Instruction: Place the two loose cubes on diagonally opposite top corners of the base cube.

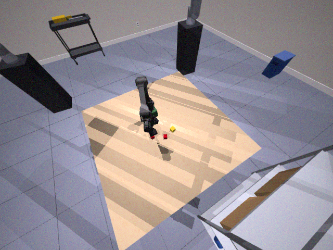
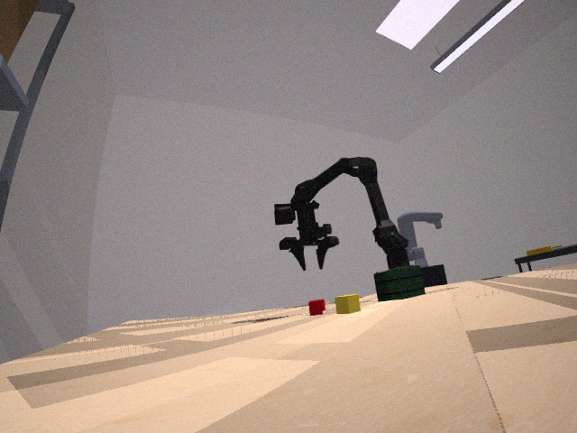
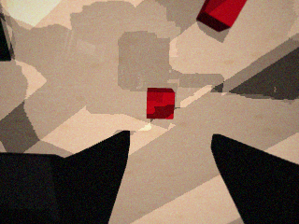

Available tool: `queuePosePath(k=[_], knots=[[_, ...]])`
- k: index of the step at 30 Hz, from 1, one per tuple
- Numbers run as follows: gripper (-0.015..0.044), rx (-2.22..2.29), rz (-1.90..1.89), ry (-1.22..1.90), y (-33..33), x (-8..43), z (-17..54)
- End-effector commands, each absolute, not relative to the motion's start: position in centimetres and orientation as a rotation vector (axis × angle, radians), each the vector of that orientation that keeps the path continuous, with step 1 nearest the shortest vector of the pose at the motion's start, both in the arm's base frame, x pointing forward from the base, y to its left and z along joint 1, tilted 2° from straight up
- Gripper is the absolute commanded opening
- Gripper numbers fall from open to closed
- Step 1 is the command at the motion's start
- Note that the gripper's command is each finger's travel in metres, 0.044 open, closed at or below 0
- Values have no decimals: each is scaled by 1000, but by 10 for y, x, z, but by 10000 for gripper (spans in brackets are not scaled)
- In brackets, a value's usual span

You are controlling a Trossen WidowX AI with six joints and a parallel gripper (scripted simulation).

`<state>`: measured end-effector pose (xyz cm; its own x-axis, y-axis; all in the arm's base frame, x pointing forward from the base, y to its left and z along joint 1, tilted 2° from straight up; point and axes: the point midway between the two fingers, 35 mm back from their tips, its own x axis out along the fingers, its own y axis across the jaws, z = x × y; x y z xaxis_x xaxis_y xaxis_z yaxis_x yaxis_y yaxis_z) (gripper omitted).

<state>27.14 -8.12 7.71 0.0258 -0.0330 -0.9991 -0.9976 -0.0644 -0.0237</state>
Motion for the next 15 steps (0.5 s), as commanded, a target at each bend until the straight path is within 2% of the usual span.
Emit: queuePosePath(k=[1, 6, 15], knots=[[265, -1305, 1233, 1191, -86, 272, 61], [265, -1305, 1233, 1191, -87, 271, 16], [265, -1305, 1233, 1191, -88, 271, -1]])
